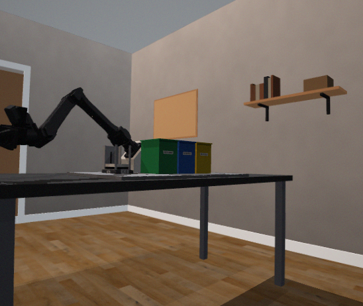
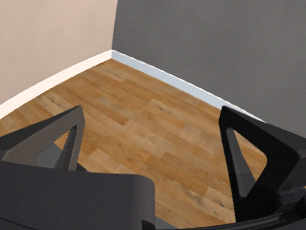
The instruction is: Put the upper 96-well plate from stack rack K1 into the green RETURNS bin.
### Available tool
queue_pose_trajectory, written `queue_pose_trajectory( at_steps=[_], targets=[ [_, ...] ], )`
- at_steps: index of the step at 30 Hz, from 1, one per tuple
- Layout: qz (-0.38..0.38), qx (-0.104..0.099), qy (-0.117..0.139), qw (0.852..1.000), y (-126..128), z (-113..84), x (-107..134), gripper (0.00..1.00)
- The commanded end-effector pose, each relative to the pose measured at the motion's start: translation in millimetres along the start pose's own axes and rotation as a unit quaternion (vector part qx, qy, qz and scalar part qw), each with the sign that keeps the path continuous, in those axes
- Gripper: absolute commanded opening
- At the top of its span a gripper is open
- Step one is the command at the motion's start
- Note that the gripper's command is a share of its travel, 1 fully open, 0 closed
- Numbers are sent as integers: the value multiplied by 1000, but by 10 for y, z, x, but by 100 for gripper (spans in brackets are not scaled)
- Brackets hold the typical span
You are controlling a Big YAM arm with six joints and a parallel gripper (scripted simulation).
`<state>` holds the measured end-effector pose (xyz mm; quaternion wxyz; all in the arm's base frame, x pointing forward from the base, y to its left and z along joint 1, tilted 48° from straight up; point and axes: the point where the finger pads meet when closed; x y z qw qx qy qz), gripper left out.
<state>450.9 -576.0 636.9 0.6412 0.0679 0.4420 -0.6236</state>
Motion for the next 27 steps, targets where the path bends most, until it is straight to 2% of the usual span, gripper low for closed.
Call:
queue_pose_trajectory(
  at_steps=[1, 17, 18, 20, 23, 27],
  targets=[
    [1, 3, -7, 1000, -39, 12, -101, 100],
    [1, 3, -7, 1000, -39, 12, -101, 100],
    [22, -8, -3, 1000, 3, -17, -322, 100],
    [41, -24, 17, 999, 87, -47, -365, 100],
    [41, -24, 17, 999, 192, -83, -420, 100],
    [39, -15, 4, 999, 117, -47, -520, 100]
  ],
)
Point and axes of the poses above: the point where the finger pads meet when closed, its own z axis out along the fingers, its own y axis across the jaws, x = y × z, and after that the axes turned 2 degrees about z, right-handed
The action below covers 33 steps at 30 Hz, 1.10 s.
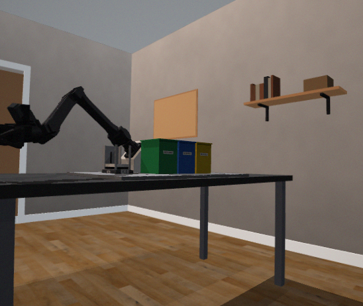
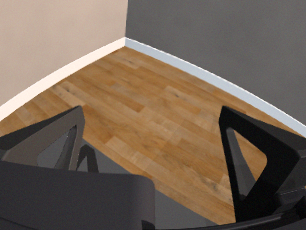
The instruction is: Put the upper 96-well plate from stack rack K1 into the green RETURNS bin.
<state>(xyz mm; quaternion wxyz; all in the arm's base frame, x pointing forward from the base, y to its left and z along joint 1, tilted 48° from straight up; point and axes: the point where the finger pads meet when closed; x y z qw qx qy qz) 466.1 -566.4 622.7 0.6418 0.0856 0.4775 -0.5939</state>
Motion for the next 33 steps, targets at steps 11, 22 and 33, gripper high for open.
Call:
queue_pose_trajectory(
  at_steps=[11, 22, 33],
  targets=[
    [62, -55, 55, 995, 408, -222, -420, 100],
    [84, -73, 80, 991, 759, -436, -488, 100],
    [100, -115, 144, 978, 1091, -684, -435, 100]
  ],
)
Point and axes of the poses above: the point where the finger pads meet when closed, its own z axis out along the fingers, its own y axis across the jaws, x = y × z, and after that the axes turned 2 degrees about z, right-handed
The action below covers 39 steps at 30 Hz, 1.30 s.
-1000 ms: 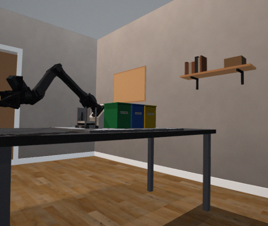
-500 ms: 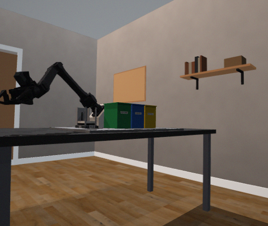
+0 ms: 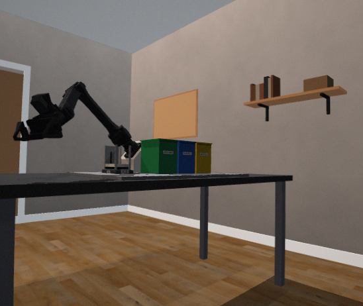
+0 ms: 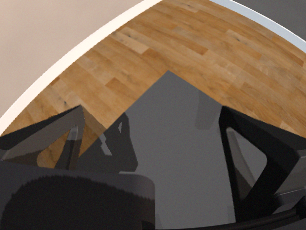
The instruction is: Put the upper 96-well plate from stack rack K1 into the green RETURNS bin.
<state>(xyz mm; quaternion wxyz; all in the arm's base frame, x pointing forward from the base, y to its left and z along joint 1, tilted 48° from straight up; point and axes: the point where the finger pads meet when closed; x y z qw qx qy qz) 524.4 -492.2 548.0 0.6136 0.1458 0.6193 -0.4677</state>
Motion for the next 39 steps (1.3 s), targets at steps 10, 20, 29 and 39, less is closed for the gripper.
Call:
queue_pose_trajectory(
  at_steps=[10, 20, 29, 39],
  targets=[
    [37, -37, 24, 998, 304, -319, -493, 100],
    [40, -73, 96, 992, 760, -608, -78, 100],
    [43, -92, 135, 986, 989, -827, 25, 100],
    [45, -108, 168, 979, 1249, -1132, 141, 100]
  ],
)
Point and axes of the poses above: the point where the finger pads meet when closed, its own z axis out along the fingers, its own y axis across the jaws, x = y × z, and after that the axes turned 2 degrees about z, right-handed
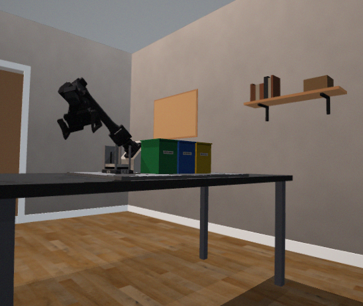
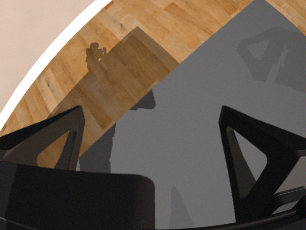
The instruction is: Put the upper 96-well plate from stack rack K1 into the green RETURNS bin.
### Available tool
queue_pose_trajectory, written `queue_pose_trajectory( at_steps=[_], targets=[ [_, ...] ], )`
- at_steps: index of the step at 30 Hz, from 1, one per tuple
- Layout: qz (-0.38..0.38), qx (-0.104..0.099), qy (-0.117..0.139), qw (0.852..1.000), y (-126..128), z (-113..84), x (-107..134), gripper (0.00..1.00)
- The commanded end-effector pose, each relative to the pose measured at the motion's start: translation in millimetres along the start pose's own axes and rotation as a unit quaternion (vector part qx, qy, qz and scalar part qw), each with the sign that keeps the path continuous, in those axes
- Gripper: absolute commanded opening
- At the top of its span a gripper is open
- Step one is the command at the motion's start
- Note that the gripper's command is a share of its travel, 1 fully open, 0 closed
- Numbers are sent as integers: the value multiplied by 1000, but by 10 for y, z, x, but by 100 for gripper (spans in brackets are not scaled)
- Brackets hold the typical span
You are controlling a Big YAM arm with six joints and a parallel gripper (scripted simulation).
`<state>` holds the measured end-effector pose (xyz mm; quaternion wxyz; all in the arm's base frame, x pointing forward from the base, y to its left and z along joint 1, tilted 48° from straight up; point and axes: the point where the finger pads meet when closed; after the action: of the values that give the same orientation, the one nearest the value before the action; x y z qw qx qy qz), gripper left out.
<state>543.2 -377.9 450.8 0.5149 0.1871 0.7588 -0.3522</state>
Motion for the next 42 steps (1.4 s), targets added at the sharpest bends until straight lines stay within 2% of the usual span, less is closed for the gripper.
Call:
queue_pose_trajectory(
  at_steps=[1, 3, 4, 6, 7, 9, 10, 11, 13, 14, 15, 17, 18, 20, 21, 22, 23, 24, 26, 27, 28, 29, 30, 31, 33, 34, 35, 37, 38, 39, 40, 42],
  targets=[
    [14, -11, -24, 1000, 193, -259, -171, 100],
    [14, -11, -24, 1000, 193, -259, -171, 100],
    [16, -14, -17, 1000, 147, -330, -356, 100],
    [15, -23, 6, 1000, 211, -379, -296, 100],
    [7, -29, 28, 999, 338, -360, 16, 100],
    [7, -28, 26, 999, 398, -408, 66, 100],
    [12, -26, 15, 999, 408, -424, 33, 100],
    [12, -26, 15, 999, 408, -424, 33, 100],
    [11, -34, 38, 999, 390, -521, -119, 100],
    [10, -36, 44, 998, 419, -547, -88, 100],
    [1, -41, 66, 997, 536, -541, 223, 100],
    [1, -41, 66, 997, 592, -596, 285, 100],
    [7, -38, 54, 998, 602, -609, 244, 100],
    [7, -38, 54, 998, 602, -609, 244, 100],
    [7, -40, 60, 997, 554, -675, 63, 100],
    [4, -45, 77, 996, 584, -700, 100, 100],
    [3, -46, 82, 996, 605, -734, 127, 100],
    [-7, -51, 103, 993, 712, -740, 435, 100],
    [-7, -51, 103, 993, 761, -799, 498, 100],
    [-1, -48, 92, 995, 772, -810, 464, 100],
    [-12, -54, 119, 991, 800, -856, 554, 100],
    [-6, -53, 113, 992, 746, -905, 313, 100],
    [-7, -54, 118, 992, 768, -936, 345, 100],
    [-18, -58, 139, 988, 863, -954, 650, 100],
    [-18, -58, 139, 988, 904, -1017, 714, 100],
    [-13, -57, 131, 990, 917, -1028, 694, 100],
    [-24, -61, 154, 986, 937, -1076, 770, 100],
    [-24, -61, 154, 986, 937, -1076, 770, 100],
    [-21, -60, 152, 986, 910, -1092, 564, 100],
    [-20, -60, 153, 986, 905, -1152, 565, 100],
    [-32, -64, 173, 982, 987, -1179, 866, 100],
    [-32, -64, 173, 982, 1022, -1247, 931, 100]
  ],
)
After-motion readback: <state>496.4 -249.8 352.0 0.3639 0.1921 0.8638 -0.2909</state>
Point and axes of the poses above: the point where the finger pads meet when closed, its own z axis out along the fingers, its own y axis across the jaws, x = y × z, and after that the axes turned 2 degrees about z, right-handed
